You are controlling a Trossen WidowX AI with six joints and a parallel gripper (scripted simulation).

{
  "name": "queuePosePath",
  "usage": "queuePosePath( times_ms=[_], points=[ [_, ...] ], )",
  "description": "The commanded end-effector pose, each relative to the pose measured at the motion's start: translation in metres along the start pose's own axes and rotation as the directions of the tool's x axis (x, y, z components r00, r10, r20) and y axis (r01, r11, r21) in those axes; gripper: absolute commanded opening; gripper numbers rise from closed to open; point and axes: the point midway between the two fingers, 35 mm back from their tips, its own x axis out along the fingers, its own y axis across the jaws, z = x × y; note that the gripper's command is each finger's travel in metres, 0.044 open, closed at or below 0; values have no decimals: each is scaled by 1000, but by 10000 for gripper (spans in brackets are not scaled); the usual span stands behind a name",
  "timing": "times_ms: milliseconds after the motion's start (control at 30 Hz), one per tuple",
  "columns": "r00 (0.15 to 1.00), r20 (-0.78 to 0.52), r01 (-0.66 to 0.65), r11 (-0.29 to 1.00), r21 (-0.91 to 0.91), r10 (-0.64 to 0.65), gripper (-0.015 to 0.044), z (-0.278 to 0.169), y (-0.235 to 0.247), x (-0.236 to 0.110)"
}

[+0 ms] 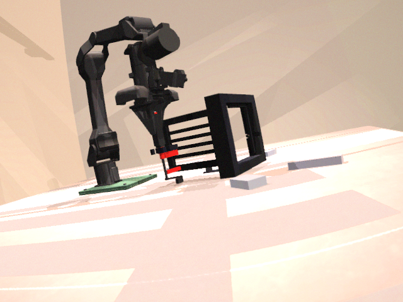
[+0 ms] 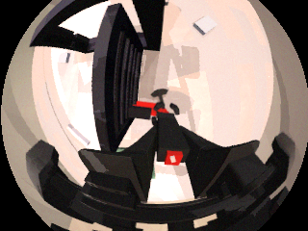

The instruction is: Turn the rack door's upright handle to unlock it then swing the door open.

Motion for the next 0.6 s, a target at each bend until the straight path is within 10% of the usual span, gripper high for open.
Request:
queuePosePath(
  times_ms=[0,200,567],
  points=[
    [1000,-6,-2,1000,-11,2,117,0,0,1],
    [1000,-6,-2,1000,-11,2,274,0,0,1],
    [1000,-6,-2,1000,-11,2,284,1,0,-9]
  ],
)
